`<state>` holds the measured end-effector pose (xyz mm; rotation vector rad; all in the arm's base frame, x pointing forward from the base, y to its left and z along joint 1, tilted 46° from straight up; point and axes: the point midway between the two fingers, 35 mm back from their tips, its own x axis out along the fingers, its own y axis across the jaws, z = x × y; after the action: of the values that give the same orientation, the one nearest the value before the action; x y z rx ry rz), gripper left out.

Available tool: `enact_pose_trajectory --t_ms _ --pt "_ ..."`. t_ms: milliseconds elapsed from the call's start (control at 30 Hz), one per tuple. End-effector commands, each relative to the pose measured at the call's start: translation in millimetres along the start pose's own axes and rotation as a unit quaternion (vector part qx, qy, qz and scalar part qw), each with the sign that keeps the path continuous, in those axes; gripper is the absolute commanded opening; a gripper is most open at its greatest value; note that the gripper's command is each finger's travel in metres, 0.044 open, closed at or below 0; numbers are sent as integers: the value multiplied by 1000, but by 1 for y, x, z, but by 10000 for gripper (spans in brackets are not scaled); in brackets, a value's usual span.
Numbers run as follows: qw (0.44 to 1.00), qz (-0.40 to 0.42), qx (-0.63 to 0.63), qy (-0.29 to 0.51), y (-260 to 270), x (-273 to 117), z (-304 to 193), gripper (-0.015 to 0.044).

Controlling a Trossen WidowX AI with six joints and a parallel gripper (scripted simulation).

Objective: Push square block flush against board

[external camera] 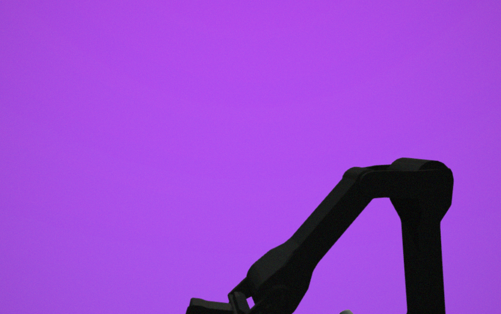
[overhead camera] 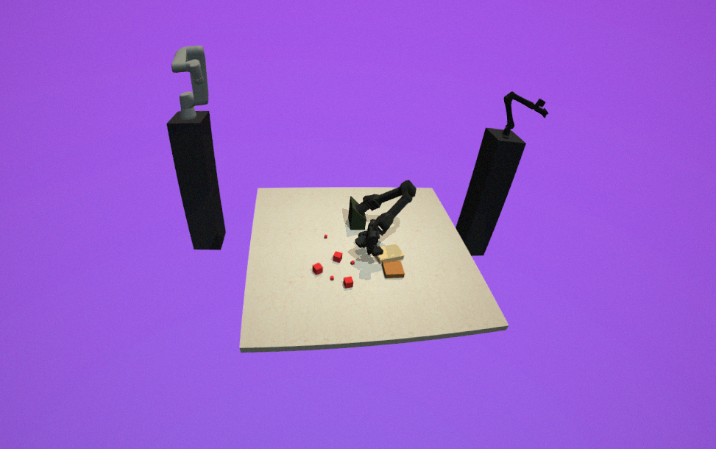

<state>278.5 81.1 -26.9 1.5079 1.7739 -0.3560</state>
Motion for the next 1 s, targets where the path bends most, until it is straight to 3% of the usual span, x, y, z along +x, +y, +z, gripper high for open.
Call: enact_pose_trajectory --t_ms 0,567,733,967 --pt "1000 2 -3 1 3 0 7 0" --pt "1000 3 -4 3 2 0 33 0" --pt "1000 2 -4 2 0 -52 29 0" --pt "1000 2 -15 1 1 -55 27 0"
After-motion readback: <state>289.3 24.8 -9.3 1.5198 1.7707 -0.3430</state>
